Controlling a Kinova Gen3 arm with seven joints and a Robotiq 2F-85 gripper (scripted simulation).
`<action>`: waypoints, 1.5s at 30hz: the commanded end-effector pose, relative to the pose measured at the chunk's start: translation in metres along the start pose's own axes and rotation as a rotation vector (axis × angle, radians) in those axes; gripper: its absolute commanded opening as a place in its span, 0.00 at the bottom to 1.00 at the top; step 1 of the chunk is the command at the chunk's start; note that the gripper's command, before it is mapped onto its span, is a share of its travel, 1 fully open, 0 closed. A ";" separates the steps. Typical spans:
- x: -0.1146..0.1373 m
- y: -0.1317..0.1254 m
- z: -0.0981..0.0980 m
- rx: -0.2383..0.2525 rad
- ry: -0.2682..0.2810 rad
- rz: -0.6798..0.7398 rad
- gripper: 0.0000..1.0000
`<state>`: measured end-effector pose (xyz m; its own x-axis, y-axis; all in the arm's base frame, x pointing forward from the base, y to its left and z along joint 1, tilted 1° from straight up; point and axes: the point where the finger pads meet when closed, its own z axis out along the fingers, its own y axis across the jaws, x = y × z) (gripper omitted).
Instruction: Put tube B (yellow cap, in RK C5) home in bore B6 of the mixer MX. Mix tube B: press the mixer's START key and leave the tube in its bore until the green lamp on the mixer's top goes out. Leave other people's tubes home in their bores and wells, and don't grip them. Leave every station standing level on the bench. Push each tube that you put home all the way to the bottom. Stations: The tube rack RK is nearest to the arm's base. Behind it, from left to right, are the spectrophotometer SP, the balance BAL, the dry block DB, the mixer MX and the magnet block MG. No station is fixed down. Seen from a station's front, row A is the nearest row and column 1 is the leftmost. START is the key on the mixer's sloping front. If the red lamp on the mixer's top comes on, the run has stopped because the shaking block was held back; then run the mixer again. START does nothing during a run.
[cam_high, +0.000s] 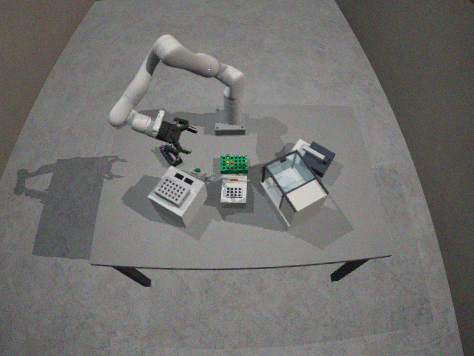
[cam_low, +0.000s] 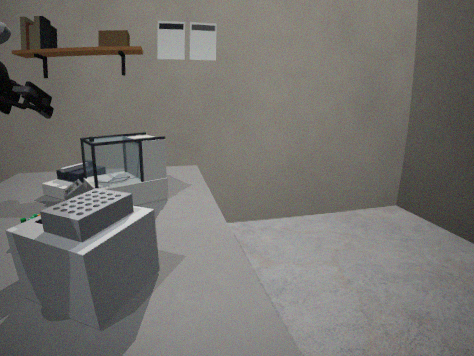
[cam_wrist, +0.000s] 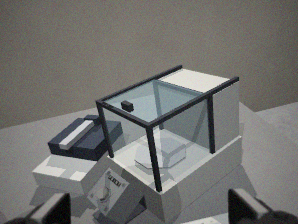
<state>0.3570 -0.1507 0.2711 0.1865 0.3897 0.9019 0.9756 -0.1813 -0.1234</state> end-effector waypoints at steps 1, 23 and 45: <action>0.001 0.000 0.000 -0.001 -0.001 -0.001 1.00; 0.003 -0.005 0.005 0.026 -0.027 -0.049 0.42; 0.007 -0.015 0.018 0.114 -0.114 -0.205 0.42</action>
<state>0.3468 -0.1314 0.2713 0.0101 0.4977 0.8673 0.9999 -0.0071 -0.0076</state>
